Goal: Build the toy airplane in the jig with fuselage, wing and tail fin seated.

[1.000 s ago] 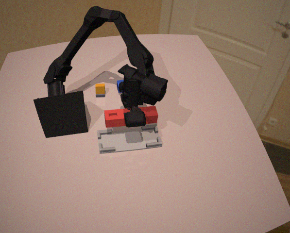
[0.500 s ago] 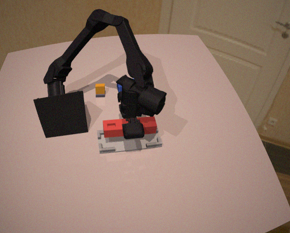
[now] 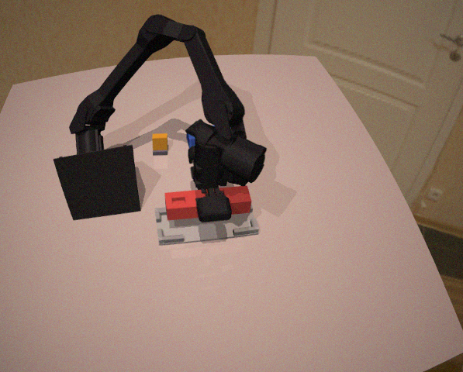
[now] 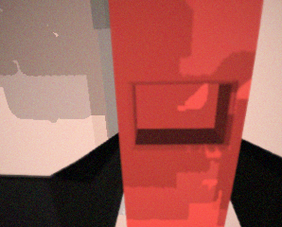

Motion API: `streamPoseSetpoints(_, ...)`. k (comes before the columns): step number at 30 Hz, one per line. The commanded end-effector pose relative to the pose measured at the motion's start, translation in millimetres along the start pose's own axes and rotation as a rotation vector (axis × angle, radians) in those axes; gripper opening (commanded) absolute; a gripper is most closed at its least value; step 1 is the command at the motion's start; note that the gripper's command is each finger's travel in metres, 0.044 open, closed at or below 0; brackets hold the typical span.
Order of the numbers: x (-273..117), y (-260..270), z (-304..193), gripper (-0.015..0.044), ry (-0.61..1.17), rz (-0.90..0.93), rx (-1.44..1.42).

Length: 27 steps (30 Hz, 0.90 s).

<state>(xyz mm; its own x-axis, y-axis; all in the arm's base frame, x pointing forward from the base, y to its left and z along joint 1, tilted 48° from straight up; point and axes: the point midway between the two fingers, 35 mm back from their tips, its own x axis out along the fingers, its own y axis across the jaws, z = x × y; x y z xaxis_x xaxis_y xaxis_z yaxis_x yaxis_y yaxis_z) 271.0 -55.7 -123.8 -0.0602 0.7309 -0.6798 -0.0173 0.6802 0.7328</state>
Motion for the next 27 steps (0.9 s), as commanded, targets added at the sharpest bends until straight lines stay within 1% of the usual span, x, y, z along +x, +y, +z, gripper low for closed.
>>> streamPoseSetpoints(1, -0.5, -1.2, 0.0, 0.0195, 0.002, -0.006, -0.005)
streamPoseSetpoints(27, 38.2, -2.5, -0.4, 0.0195, 0.001, -0.004, -0.005)
